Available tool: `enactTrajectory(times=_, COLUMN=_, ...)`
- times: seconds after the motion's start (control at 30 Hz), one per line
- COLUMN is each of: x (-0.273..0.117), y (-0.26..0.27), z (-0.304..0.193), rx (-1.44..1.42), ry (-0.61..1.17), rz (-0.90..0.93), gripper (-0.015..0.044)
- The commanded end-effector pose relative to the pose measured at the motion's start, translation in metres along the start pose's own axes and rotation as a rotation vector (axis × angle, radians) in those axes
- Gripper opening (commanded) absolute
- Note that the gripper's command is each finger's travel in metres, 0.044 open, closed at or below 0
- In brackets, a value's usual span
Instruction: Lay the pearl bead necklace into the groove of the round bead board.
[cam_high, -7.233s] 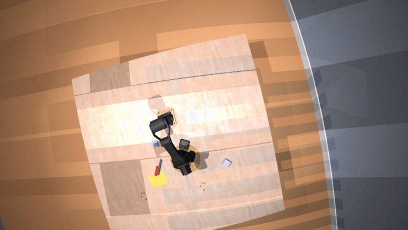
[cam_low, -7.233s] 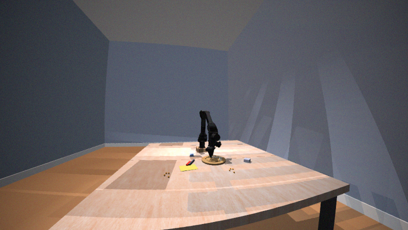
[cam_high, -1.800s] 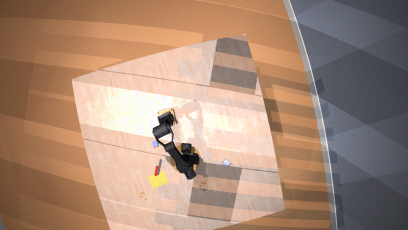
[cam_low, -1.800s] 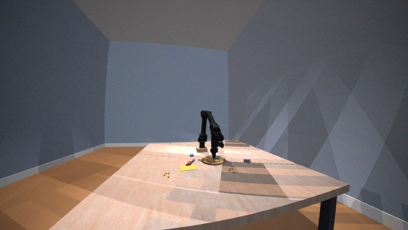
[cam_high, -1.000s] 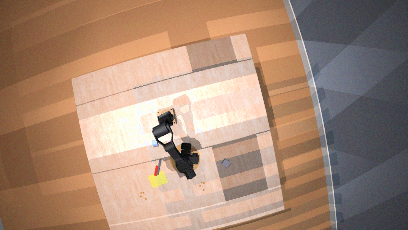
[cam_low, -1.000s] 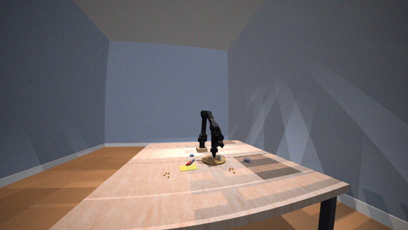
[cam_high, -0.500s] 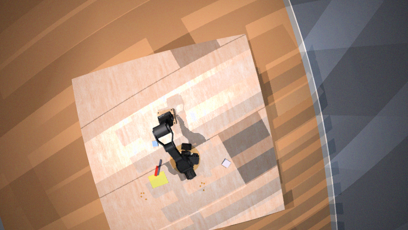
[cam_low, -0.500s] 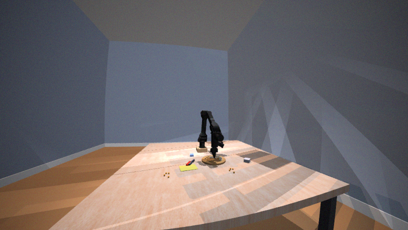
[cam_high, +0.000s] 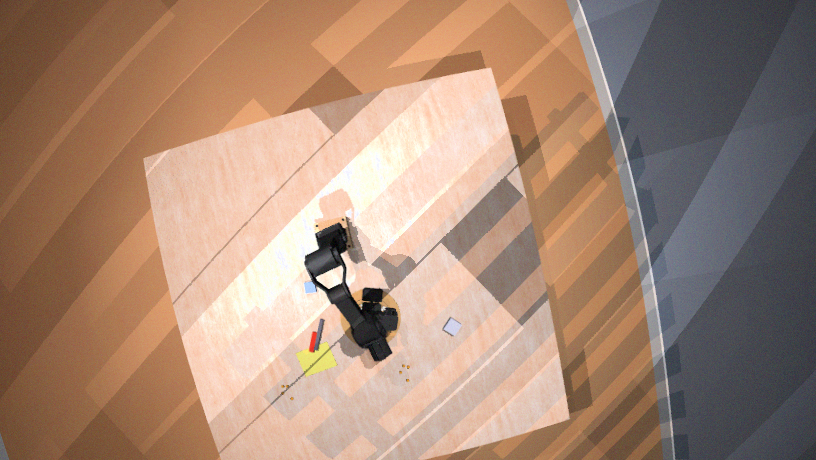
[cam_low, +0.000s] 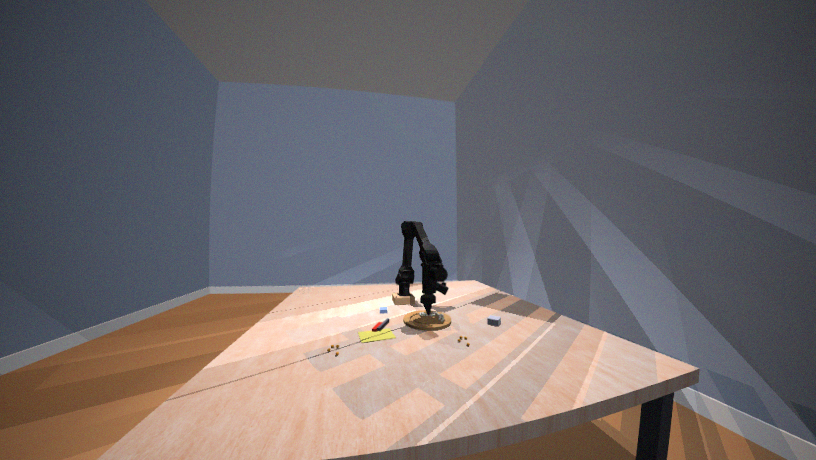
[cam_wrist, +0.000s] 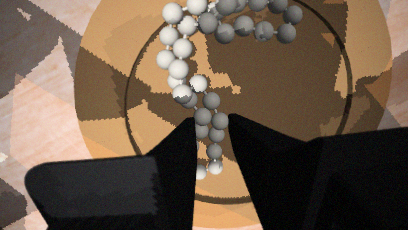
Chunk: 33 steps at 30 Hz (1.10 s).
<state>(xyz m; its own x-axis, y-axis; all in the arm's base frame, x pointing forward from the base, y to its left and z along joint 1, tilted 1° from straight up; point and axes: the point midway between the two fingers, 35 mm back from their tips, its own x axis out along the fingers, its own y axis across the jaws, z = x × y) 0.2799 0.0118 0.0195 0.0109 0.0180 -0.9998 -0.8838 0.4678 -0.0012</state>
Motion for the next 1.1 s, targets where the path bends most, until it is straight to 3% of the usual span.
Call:
enactTrajectory(times=0.0, x=-0.0004, y=-0.0078, z=-0.0011, rx=-0.002, ry=-0.001, rz=0.001, gripper=0.0)
enactTrajectory(times=0.27, x=0.0039, y=-0.0083, z=-0.0012, rx=-0.002, ry=-0.001, rz=0.001, gripper=0.0)
enactTrajectory(times=0.83, x=-0.0001, y=-0.0088, z=-0.001, rx=0.001, ry=-0.001, rz=-0.001, gripper=0.044)
enactTrajectory(times=1.07, x=-0.0004, y=-0.0088, z=-0.001, rx=-0.002, ry=-0.001, rz=0.001, gripper=0.044)
